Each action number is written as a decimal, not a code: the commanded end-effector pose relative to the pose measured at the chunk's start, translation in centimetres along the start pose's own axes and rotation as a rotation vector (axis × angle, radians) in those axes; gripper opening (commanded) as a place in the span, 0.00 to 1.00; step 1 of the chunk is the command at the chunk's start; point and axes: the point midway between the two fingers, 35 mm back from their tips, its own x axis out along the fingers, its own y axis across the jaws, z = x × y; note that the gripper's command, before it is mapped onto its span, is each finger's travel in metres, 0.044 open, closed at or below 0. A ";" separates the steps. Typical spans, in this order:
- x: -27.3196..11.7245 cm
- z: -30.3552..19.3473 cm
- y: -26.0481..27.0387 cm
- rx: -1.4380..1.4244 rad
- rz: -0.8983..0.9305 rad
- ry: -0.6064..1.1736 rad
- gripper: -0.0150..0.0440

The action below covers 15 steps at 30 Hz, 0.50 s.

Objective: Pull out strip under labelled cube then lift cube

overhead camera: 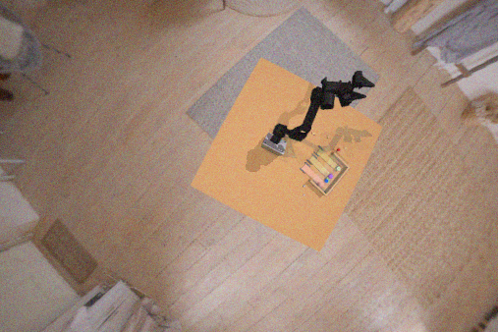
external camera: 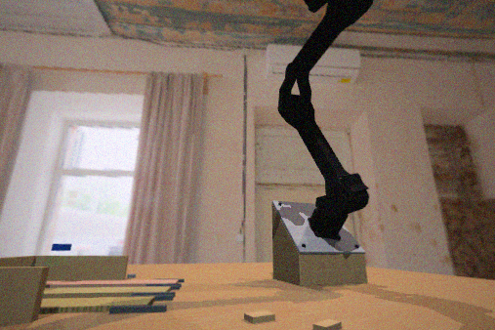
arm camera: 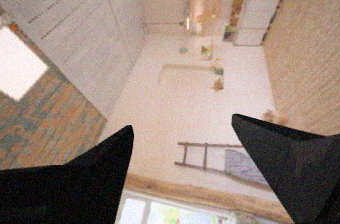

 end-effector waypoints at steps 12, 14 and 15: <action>-7.3 -11.8 2.5 -0.460 0.394 -0.004 0.93; -8.2 -14.3 1.9 -0.560 0.463 0.004 0.93; -8.6 -15.6 1.5 -0.611 0.495 0.010 0.93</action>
